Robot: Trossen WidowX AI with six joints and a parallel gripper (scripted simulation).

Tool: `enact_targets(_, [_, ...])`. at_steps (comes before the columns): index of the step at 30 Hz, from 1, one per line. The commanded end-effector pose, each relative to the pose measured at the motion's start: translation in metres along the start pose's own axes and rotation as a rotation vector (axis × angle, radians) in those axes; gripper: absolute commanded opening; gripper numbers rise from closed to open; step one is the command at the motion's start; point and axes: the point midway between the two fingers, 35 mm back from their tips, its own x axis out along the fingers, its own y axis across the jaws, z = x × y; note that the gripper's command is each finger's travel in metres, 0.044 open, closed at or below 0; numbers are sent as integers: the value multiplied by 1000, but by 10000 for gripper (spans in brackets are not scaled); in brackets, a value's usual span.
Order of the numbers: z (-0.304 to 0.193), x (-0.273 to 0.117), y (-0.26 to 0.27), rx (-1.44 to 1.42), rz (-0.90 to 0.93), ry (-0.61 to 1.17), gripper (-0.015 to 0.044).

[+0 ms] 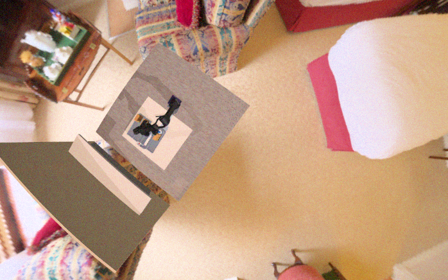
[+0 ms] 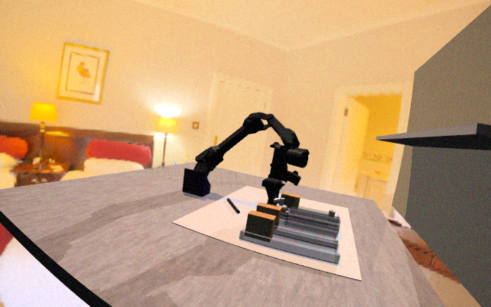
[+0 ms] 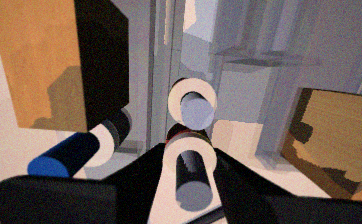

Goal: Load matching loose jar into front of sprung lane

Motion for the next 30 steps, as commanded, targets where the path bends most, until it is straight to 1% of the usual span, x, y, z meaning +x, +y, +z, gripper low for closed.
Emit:
enact_targets(1, [5, 2, 2, -11, 10, -18, 0])
enact_targets(30, [3, 14, 2, -11, 11, -18, 0])
